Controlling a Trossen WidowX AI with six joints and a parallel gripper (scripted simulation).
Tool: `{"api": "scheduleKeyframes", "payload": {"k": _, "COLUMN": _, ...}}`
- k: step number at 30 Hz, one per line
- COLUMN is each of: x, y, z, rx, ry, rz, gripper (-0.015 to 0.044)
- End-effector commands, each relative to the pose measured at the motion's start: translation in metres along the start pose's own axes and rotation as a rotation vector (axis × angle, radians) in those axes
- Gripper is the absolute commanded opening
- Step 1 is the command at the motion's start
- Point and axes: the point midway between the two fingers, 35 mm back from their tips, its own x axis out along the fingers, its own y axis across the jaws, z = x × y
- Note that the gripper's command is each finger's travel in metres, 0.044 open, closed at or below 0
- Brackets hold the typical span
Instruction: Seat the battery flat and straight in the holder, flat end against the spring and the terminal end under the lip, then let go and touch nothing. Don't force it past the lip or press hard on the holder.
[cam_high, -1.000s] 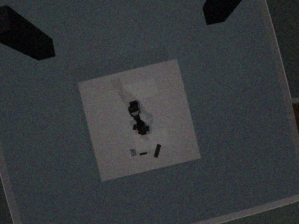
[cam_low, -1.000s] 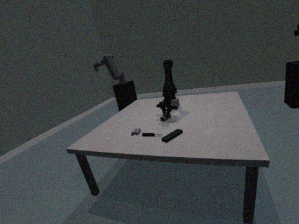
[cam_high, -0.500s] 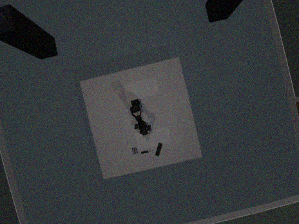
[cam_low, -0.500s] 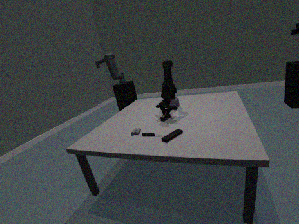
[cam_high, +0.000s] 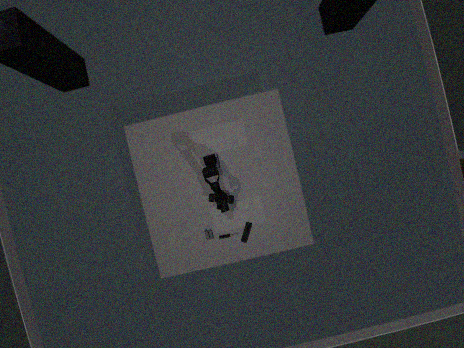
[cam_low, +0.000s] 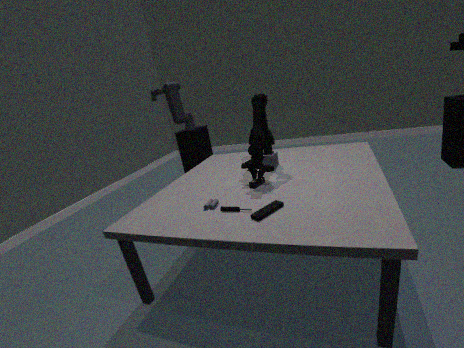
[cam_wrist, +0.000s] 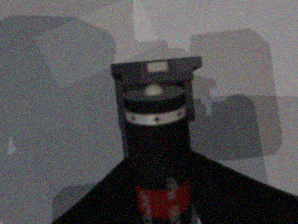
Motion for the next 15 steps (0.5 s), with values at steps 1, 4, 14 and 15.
{"api": "scheduleKeyframes", "payload": {"k": 1, "x": 0.0043, "y": -0.0001, "z": -0.0057, "rx": -0.007, "ry": 0.048, "rz": 0.0, "gripper": 0.0083}}
{"api": "scheduleKeyframes", "payload": {"k": 4, "x": 0.0047, "y": -0.0001, "z": -0.0056, "rx": -0.007, "ry": 0.066, "rz": 0.0, "gripper": 0.0083}}
{"api": "scheduleKeyframes", "payload": {"k": 14, "x": 0.0054, "y": -0.0004, "z": -0.0054, "rx": -0.006, "ry": 0.129, "rz": -0.002, "gripper": 0.0083}}
{"api": "scheduleKeyframes", "payload": {"k": 15, "x": 0.0055, "y": -0.0004, "z": -0.0054, "rx": -0.006, "ry": 0.135, "rz": -0.002, "gripper": 0.0083}}
